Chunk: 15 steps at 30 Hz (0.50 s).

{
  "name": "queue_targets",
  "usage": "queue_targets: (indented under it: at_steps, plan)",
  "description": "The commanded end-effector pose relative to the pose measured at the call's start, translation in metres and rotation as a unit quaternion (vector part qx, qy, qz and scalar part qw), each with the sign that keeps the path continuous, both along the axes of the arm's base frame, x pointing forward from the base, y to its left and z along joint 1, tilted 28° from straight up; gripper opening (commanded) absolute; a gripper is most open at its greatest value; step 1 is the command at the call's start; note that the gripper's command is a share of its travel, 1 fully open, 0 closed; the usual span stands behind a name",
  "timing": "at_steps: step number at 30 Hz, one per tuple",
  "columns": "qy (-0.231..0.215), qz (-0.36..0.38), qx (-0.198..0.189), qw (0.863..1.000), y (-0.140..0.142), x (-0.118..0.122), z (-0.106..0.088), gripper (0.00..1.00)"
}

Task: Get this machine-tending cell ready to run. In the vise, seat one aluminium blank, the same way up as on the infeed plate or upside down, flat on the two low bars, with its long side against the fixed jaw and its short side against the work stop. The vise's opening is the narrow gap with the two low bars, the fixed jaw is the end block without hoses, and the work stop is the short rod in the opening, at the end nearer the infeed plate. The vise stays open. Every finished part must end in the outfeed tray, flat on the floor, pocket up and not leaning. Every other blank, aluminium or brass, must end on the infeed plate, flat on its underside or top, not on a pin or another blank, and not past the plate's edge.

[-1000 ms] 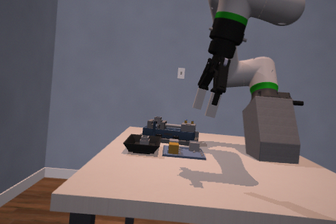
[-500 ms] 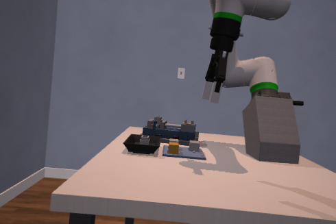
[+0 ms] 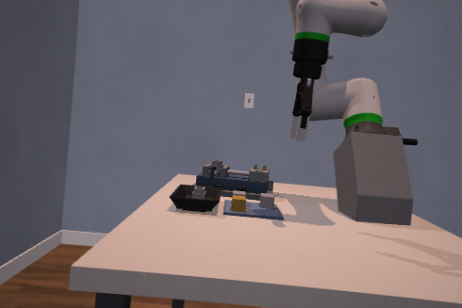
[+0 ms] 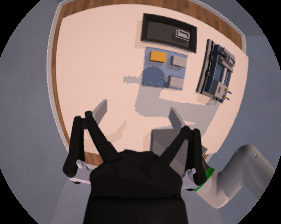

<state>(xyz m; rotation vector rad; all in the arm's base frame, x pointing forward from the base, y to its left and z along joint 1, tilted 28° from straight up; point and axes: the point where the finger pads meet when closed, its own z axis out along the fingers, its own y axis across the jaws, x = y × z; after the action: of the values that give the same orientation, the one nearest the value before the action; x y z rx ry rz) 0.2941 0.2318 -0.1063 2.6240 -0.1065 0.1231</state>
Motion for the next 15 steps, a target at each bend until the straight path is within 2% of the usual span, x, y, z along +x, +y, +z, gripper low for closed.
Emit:
queue_targets:
  at_steps: [1,3,5,9,15]
  plan:
    - [-0.001,-0.016,0.007,1.0,-0.035,-0.017,0.014,1.0]
    - [0.0,-0.024,0.008,1.0,-0.053,-0.025,0.019,1.0]
    - [0.0,-0.024,0.008,1.0,-0.053,-0.025,0.019,1.0]
    - [0.001,-0.044,0.012,0.999,-0.096,-0.046,0.026,1.0]
    - [0.001,-0.048,0.012,0.999,-0.104,-0.049,0.027,1.0]
